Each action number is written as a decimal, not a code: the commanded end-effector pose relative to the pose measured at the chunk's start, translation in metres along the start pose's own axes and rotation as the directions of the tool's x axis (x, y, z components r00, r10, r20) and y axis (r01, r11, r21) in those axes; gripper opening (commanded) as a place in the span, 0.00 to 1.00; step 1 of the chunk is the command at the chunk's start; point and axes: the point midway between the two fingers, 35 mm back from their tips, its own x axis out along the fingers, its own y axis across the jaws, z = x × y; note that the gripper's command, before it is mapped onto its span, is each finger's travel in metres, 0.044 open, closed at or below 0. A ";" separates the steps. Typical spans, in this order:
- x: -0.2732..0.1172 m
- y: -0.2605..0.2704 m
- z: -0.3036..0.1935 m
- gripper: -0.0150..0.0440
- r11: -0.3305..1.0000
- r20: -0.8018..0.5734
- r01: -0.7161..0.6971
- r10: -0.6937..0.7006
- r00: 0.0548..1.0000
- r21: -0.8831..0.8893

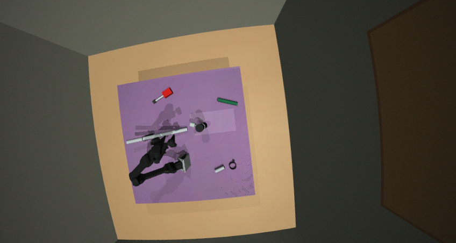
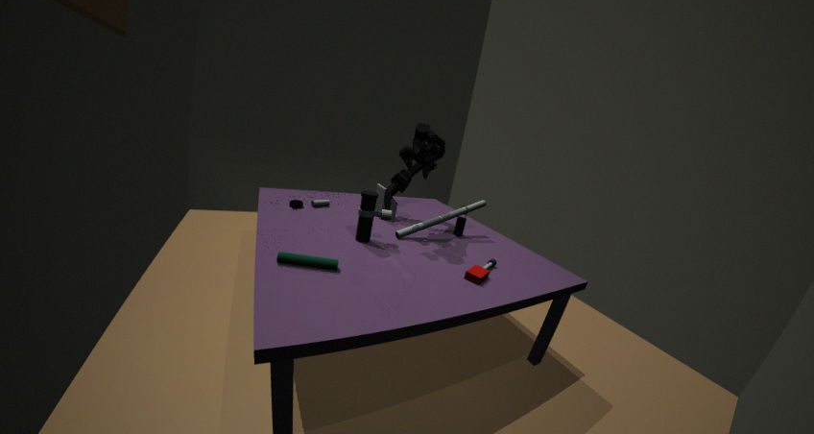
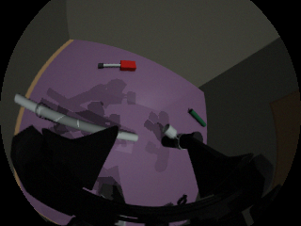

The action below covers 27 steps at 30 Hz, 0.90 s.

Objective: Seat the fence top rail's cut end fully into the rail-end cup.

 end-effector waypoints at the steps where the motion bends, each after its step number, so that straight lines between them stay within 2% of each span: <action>1: 0.032 0.035 -0.018 1.00 0.960 -0.100 -0.225 0.244 0.965 0.168; 10: 0.036 0.040 -0.021 1.00 0.947 -0.113 -0.254 0.280 0.953 0.198; 12: 0.039 0.035 -0.021 1.00 0.955 -0.115 -0.254 0.273 0.955 0.151; 15: 0.049 0.017 -0.021 1.00 0.968 -0.124 -0.251 0.246 0.961 -0.025; 18: 0.065 -0.015 -0.024 1.00 0.924 -0.140 -0.234 0.200 0.970 -0.301; 23: 0.094 -0.069 -0.034 1.00 0.669 -0.166 -0.208 0.127 0.978 -0.714; 27: 0.108 -0.093 -0.042 1.00 0.488 -0.178 -0.200 0.092 0.980 -0.849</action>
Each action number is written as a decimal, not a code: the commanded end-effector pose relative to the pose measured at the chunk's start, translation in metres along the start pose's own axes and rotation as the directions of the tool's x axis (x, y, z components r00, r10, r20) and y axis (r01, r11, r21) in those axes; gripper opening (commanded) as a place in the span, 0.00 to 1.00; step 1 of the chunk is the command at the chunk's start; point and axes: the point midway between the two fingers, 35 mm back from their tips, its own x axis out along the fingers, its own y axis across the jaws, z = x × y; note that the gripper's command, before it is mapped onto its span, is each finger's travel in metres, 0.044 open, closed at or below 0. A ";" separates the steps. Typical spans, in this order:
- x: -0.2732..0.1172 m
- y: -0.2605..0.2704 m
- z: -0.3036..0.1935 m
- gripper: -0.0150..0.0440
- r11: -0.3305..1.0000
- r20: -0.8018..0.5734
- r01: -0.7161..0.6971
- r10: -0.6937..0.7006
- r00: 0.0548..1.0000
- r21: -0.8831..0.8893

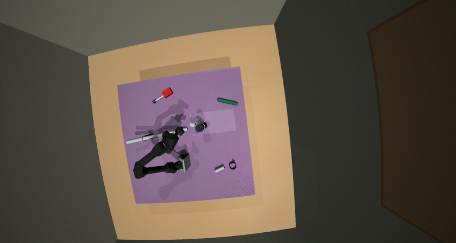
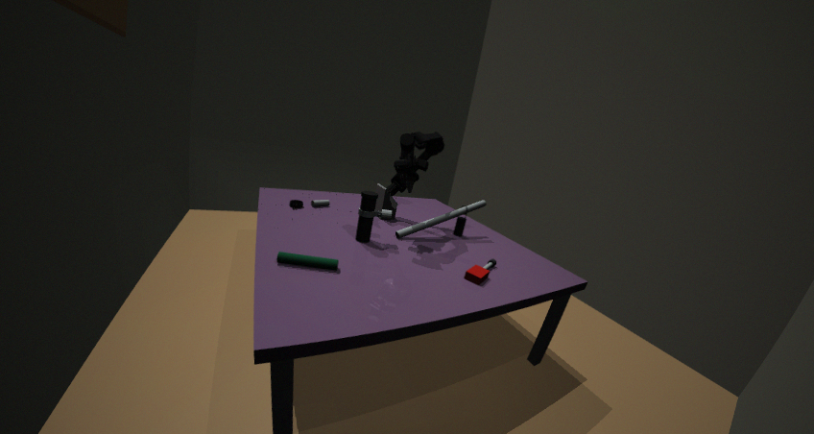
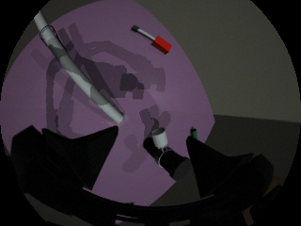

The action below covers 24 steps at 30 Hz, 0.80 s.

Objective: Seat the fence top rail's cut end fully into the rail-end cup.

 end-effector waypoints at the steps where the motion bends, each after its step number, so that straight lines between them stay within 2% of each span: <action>1: 0.025 -0.046 -0.044 1.00 0.880 -0.071 0.007 -0.047 0.996 -0.475; 14: 0.025 -0.046 -0.044 1.00 0.880 -0.071 0.007 -0.047 0.996 -0.475; 22: 0.075 -0.023 -0.060 1.00 0.880 -0.069 0.008 -0.046 0.997 -0.474; 24: 0.077 -0.021 -0.061 1.00 0.880 -0.069 0.008 -0.046 0.997 -0.474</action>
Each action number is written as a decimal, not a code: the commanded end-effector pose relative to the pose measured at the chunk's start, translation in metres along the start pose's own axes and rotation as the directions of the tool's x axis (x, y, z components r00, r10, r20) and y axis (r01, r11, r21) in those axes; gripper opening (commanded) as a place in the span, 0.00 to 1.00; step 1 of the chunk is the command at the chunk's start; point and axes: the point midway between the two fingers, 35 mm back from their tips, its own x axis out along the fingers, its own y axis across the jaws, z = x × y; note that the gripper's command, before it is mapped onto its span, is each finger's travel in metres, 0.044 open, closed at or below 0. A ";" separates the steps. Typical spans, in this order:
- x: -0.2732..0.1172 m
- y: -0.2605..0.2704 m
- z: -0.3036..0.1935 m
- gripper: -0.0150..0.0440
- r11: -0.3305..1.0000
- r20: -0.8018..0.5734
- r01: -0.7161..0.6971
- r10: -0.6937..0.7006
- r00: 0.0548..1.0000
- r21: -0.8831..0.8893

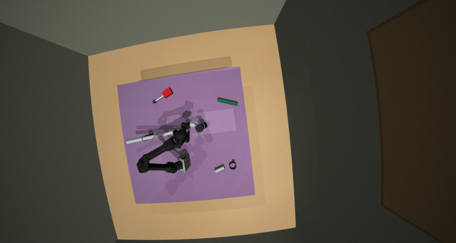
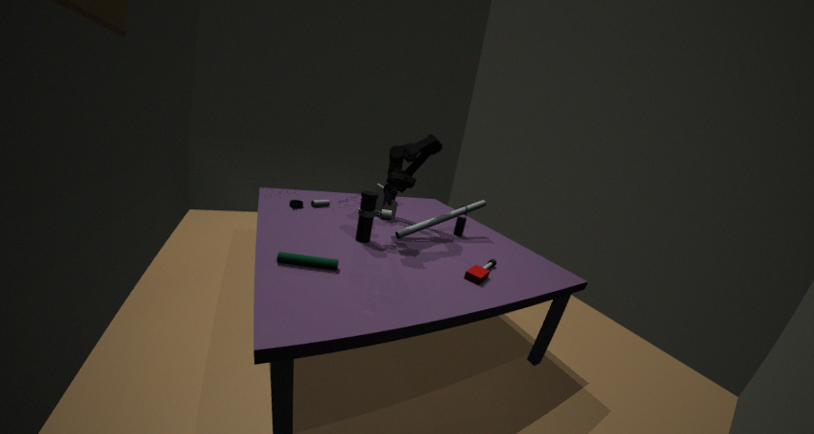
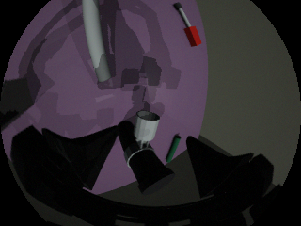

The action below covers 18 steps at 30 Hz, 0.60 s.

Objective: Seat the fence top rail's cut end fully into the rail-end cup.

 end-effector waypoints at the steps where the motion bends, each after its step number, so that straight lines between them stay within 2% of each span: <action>1: 0.014 0.013 -0.002 1.00 1.000 -0.001 -0.012 0.012 1.000 0.012; 18: 0.036 0.011 -0.002 1.00 1.000 -0.001 -0.012 0.012 1.000 0.012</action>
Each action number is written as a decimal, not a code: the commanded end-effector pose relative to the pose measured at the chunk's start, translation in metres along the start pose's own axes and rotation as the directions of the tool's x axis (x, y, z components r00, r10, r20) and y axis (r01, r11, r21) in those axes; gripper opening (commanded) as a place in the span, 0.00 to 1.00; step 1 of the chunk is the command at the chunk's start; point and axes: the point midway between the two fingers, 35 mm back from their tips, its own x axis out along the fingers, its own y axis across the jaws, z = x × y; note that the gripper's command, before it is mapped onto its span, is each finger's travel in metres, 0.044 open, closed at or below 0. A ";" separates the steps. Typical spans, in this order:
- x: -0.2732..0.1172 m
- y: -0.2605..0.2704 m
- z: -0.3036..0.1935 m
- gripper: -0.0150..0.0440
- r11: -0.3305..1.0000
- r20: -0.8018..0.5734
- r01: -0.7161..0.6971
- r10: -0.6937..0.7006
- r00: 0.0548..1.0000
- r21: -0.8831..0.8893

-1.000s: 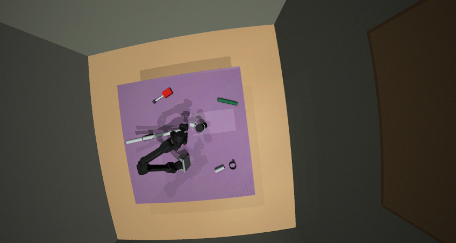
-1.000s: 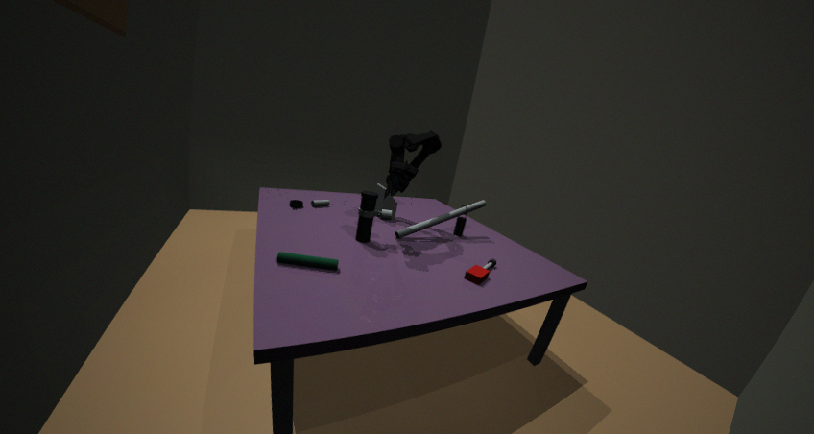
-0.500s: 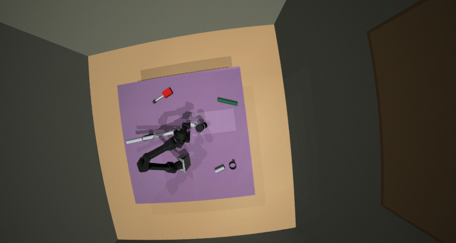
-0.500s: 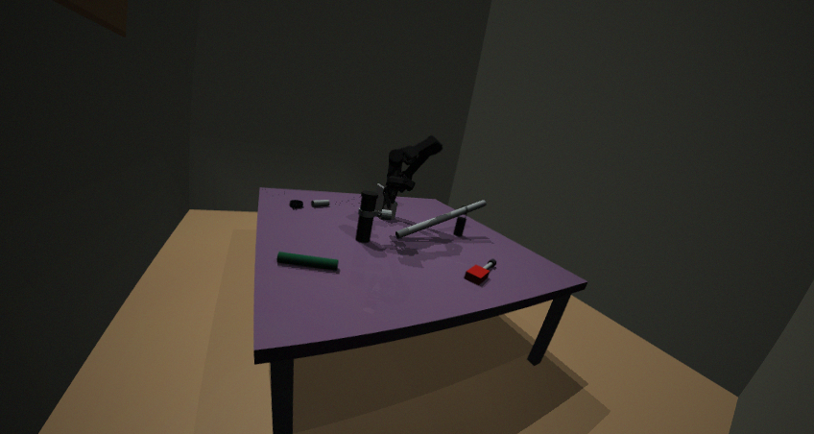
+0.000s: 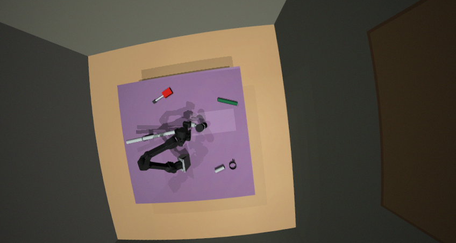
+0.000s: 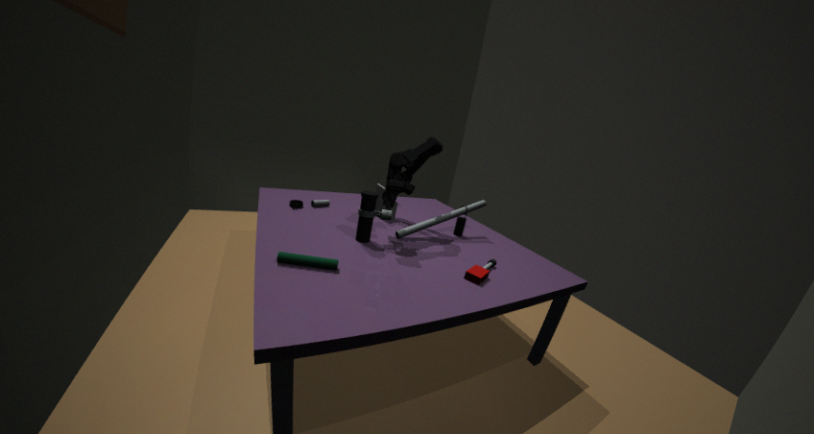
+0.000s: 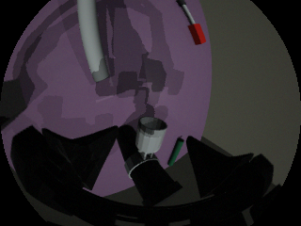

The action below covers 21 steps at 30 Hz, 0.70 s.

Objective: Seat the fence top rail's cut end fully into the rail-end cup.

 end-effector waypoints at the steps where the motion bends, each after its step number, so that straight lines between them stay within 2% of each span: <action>1: 0.009 0.003 -0.002 1.00 1.000 -0.002 -0.009 0.009 1.000 0.009; 21: 0.042 0.004 -0.001 1.00 1.000 0.000 -0.009 0.009 1.000 0.008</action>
